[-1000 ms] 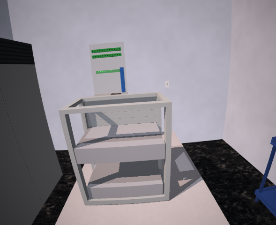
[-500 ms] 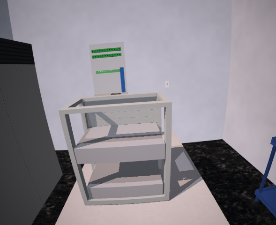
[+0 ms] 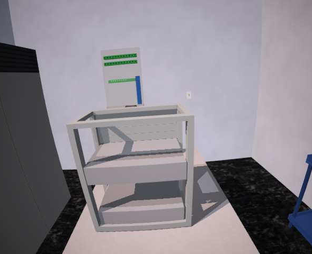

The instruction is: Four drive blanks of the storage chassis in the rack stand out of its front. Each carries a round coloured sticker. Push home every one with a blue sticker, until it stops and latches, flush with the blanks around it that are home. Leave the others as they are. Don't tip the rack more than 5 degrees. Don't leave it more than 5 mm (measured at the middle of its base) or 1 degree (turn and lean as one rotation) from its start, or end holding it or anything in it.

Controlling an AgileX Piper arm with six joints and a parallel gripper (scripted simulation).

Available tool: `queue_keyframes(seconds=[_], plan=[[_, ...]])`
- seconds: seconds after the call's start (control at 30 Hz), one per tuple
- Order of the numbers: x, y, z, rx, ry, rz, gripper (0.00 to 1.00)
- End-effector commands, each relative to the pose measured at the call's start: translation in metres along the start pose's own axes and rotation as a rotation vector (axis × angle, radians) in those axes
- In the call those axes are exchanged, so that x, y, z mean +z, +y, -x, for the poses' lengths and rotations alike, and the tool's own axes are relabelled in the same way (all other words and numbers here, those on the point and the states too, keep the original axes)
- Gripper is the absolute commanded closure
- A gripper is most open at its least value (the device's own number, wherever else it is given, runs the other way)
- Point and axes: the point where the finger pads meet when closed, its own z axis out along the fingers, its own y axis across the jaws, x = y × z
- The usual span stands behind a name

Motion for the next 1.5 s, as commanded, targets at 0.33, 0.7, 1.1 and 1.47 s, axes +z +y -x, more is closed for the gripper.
queue_keyframes(seconds=[0.33, 0.7, 1.1, 1.47], plan=[[0.004, 0.001, 0.0, 0.0, -0.002, 0.003, 1.0], [0.006, 0.001, 0.001, 0.0, -0.002, 0.003, 1.0], [-0.002, 0.001, 0.001, 0.0, -0.002, 0.003, 1.0], [-0.071, 0.001, 0.001, 0.0, -0.002, 0.003, 1.0]])
